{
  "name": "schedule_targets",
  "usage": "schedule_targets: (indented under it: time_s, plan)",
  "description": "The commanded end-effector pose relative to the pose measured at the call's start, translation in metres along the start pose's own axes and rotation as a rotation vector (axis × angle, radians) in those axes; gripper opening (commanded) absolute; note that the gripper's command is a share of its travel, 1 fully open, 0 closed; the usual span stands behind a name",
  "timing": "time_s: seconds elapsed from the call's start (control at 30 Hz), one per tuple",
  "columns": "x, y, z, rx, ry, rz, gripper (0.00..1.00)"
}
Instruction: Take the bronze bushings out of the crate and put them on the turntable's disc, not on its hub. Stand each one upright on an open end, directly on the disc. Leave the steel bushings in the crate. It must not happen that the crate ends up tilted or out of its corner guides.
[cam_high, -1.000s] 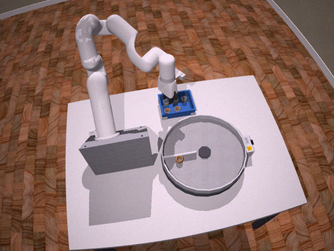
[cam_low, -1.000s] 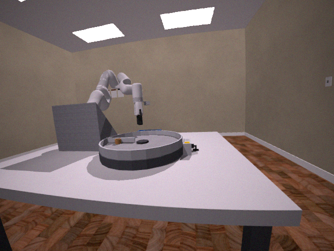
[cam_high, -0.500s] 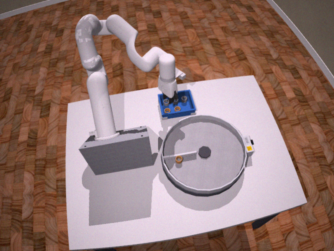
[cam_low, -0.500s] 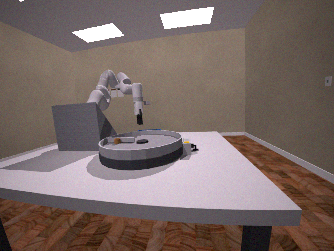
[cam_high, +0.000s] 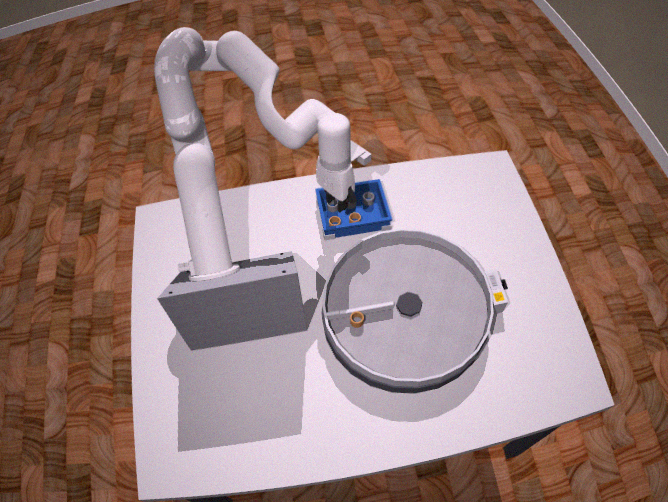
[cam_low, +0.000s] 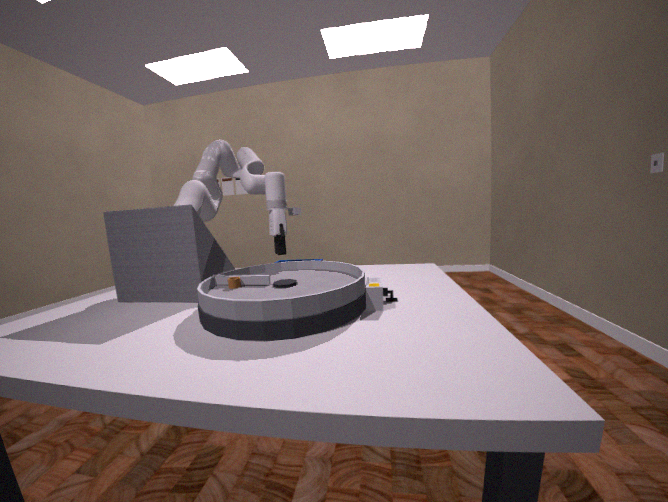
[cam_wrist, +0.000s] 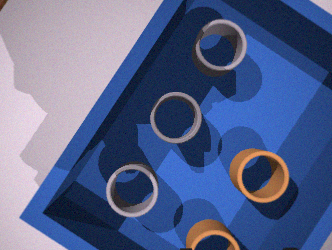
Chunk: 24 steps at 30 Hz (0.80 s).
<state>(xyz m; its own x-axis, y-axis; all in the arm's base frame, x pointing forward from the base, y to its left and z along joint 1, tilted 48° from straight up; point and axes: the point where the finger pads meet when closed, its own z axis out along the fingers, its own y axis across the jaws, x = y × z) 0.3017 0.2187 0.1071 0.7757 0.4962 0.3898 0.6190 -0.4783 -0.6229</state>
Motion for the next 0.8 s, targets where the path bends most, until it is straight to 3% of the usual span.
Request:
schedule_targets:
  time_s: [0.0,0.2,0.77]
  plan:
    - [0.001,0.001,0.020,-0.001,0.003,-0.001,0.41]
    - [0.001,0.000,0.035,-0.001,0.003,-0.001,0.41]
    - [0.001,0.000,0.036,-0.001,0.003,-0.001,0.41]
